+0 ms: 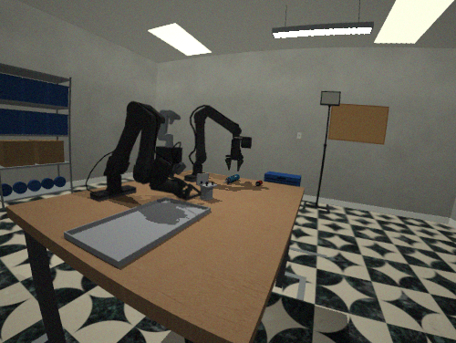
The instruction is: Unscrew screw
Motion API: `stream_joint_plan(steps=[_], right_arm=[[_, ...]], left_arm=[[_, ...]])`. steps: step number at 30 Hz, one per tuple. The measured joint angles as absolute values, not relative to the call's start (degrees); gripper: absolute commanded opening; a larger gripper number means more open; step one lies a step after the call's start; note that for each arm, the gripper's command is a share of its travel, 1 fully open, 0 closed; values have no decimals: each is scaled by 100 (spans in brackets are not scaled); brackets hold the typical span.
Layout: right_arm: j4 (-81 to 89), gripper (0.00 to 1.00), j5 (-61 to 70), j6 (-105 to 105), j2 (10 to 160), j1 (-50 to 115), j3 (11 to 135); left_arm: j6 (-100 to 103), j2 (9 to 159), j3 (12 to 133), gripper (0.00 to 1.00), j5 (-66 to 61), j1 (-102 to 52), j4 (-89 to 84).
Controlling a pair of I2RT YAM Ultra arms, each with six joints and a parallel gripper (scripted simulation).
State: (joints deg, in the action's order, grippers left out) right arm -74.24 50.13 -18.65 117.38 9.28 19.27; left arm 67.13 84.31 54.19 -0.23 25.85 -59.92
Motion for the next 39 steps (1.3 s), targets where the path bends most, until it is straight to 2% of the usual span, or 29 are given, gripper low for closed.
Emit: stream_joint_plan(steps=[39], right_arm=[[-7603,86,4517,-1555,12189,1424,2366]], left_arm=[[6713,8431,5419,65,-23,2585,-5992]])
